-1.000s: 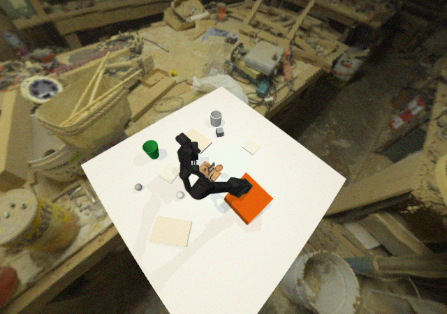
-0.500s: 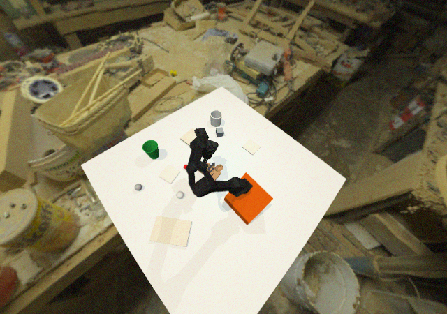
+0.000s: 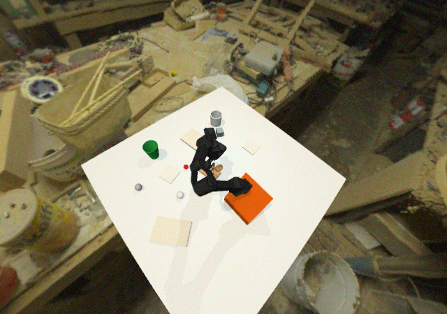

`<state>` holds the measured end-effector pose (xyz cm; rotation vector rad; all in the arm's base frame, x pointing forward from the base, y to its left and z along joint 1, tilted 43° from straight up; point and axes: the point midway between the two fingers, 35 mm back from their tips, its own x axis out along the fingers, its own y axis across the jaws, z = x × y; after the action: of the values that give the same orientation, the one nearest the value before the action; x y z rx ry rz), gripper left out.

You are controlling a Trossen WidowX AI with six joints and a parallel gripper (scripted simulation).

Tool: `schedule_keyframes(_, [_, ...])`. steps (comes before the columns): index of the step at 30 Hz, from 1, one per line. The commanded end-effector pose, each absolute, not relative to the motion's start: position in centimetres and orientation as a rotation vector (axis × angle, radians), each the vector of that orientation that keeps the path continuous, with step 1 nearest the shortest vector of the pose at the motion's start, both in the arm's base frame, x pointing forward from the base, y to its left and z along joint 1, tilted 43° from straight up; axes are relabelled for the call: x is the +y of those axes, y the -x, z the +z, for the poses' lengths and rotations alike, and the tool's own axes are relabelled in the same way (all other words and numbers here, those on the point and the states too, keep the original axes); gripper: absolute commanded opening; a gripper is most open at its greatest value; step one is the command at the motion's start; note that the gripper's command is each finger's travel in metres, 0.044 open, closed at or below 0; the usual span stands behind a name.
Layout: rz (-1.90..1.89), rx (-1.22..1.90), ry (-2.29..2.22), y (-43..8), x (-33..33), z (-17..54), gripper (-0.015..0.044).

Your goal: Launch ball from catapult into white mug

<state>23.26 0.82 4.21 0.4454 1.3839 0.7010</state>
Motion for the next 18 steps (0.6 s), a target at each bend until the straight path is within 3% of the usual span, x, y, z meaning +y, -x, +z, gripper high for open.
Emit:
schedule_keyframes(1, [0.696, 1.391, -0.455, -23.08, 0.87, 4.21, 0.0256])
schedule_keyframes(11, [0.696, 1.391, -0.455, -23.08, 0.87, 4.21, 0.0000])
schedule_keyframes(18, [0.696, 1.391, -0.455, -23.08, 0.87, 4.21, 0.0000])
